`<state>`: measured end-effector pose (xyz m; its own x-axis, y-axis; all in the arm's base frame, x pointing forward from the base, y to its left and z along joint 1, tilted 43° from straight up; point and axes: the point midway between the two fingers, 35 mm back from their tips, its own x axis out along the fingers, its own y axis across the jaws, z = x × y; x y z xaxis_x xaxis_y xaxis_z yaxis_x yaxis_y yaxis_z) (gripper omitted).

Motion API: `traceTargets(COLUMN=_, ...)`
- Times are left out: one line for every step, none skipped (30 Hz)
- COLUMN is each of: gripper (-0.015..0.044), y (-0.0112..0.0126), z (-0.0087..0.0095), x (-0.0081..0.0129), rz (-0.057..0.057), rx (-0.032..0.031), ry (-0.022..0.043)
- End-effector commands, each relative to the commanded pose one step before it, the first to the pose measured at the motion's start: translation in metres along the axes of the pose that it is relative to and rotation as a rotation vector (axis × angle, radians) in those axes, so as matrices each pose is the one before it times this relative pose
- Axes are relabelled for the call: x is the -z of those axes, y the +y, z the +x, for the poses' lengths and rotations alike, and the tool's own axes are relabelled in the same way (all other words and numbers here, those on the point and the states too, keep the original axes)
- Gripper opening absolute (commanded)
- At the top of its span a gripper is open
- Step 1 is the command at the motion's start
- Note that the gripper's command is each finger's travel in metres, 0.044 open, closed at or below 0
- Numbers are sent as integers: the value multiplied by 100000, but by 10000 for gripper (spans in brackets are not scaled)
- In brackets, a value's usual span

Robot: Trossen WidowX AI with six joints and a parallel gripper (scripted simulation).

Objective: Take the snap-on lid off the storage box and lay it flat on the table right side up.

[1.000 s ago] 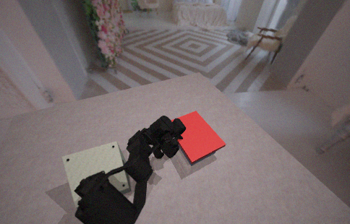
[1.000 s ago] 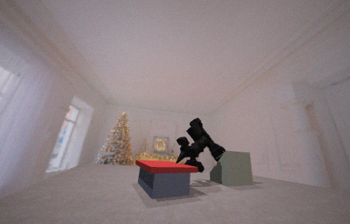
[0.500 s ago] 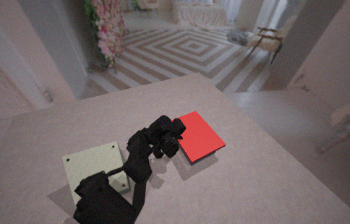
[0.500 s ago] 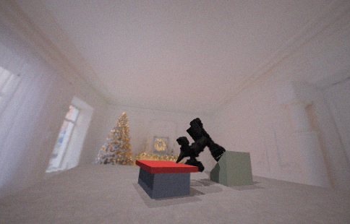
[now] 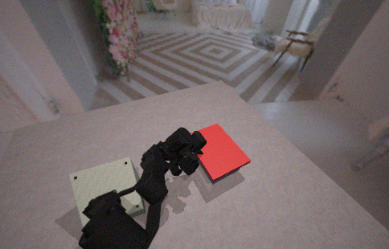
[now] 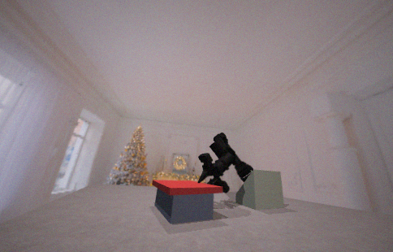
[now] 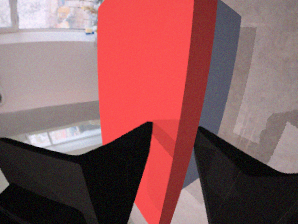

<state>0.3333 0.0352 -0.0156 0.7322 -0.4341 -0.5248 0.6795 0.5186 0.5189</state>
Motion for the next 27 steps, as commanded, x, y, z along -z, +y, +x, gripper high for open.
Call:
traceTargets(gripper=0, y=312, z=-272, x=26, rz=248, rx=-764, ry=-34)
traceTargets(gripper=0, y=14, z=-15, x=0, rz=1, rx=0, ry=1)
traceTargets(gripper=0, y=14, z=-15, x=-1, rz=1, rx=0, ry=1)
traceTargets(gripper=0, y=14, z=-15, x=-1, rz=1, rx=0, ry=1)
traceTargets(gripper=0, y=14, z=-15, x=-2, rz=1, rx=0, ry=1)
traceTargets(gripper=0, y=13, z=-16, x=-4, rz=0, rx=0, ry=1)
traceTargets(gripper=0, y=13, z=-16, x=-7, rz=0, rx=0, ry=1)
traceTargets(gripper=0, y=13, z=-16, x=-3, rz=0, rx=0, ry=1)
traceTargets(gripper=0, y=13, z=-16, x=-2, rz=1, rx=0, ry=1)
traceTargets(gripper=0, y=14, z=-15, x=-2, rz=1, rx=0, ry=1)
traceTargets(gripper=0, y=15, z=-14, x=-2, rz=1, rx=0, ry=1)
traceTargets(gripper=0, y=15, z=-14, x=-2, rz=1, rx=0, ry=1)
traceTargets(gripper=0, y=15, z=-14, x=-2, rz=1, rx=0, ry=1)
traceTargets(gripper=0, y=15, z=-14, x=-2, rz=1, rx=0, ry=1)
traceTargets(gripper=0, y=15, z=-14, x=-2, rz=1, rx=0, ry=1)
traceTargets(gripper=0, y=15, z=-14, x=-2, rz=1, rx=0, ry=1)
traceTargets(gripper=0, y=15, z=-14, x=-1, rz=1, rx=0, ry=1)
traceTargets(gripper=0, y=15, z=-14, x=-1, rz=1, rx=0, ry=1)
traceTargets(gripper=0, y=15, z=-14, x=-1, rz=1, rx=0, ry=1)
traceTargets(gripper=0, y=15, z=-14, x=-1, rz=1, rx=0, ry=1)
traceTargets(gripper=0, y=15, z=-14, x=-1, rz=1, rx=0, ry=1)
traceTargets(gripper=0, y=15, z=-14, x=-1, rz=1, rx=0, ry=1)
traceTargets(gripper=0, y=15, z=-14, x=-1, rz=1, rx=0, ry=1)
traceTargets(gripper=0, y=15, z=-14, x=-1, rz=1, rx=0, ry=1)
traceTargets(gripper=0, y=15, z=-14, x=-1, rz=1, rx=0, ry=1)
traceTargets(gripper=0, y=15, z=-14, x=-1, rz=1, rx=0, ry=1)
traceTargets(gripper=0, y=15, z=-14, x=0, rz=1, rx=0, ry=1)
